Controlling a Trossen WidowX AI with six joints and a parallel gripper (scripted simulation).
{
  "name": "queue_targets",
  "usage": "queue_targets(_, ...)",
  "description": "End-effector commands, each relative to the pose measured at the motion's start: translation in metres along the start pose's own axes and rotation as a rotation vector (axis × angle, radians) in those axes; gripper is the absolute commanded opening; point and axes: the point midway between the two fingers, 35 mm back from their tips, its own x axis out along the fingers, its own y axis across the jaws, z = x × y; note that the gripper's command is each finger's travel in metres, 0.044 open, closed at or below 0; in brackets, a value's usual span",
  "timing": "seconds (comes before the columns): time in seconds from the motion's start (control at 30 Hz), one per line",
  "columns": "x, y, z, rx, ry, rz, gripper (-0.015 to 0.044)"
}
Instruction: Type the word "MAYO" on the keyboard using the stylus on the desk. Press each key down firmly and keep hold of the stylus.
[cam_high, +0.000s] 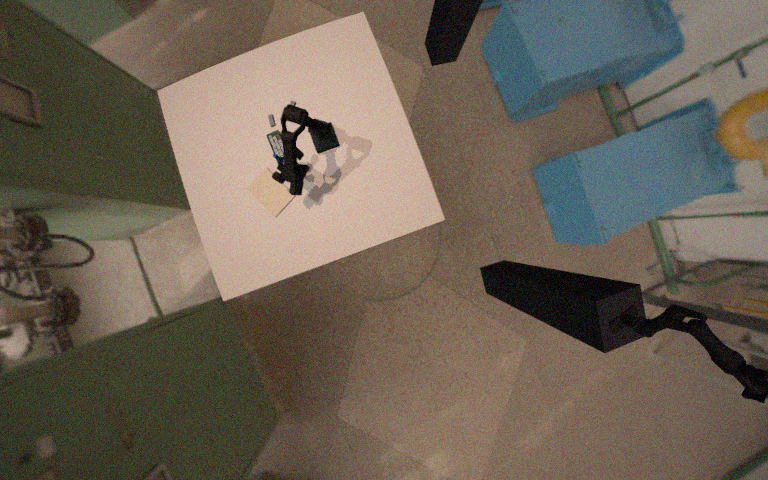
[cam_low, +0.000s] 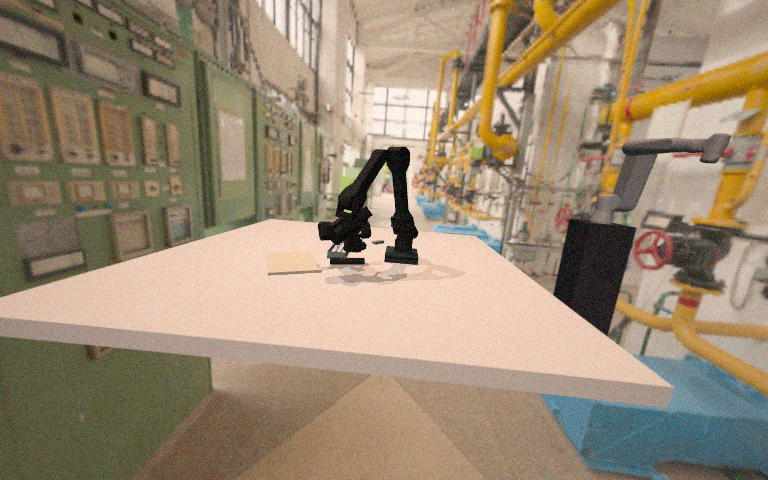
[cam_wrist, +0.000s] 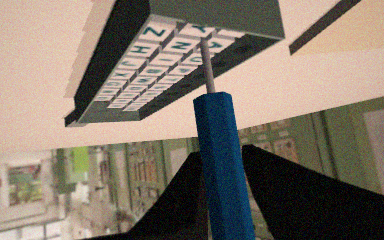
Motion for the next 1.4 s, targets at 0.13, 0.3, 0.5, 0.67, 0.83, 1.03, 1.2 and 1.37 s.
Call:
queue_targets(0.13,0.001,0.001,0.003,0.0,-0.003,0.003,0.0081)
queue_targets(0.3,0.002,0.001,0.004,0.0,-0.003,0.003,0.0081)
queue_targets(0.5,0.004,0.001,0.007,0.0,-0.003,0.003,0.0081)
queue_targets(0.67,0.005,0.001,0.009,0.0,-0.003,0.003,0.0081)
queue_targets(0.83,0.006,0.001,0.01,0.0,-0.003,0.003,0.0081)
queue_targets(1.03,0.005,0.001,0.008,0.0,-0.003,0.003,0.0081)
queue_targets(1.2,0.003,0.001,0.006,0.0,-0.003,0.003,0.0081)
queue_targets(1.37,-0.009,0.0,-0.015,0.001,-0.003,0.003,0.0081)
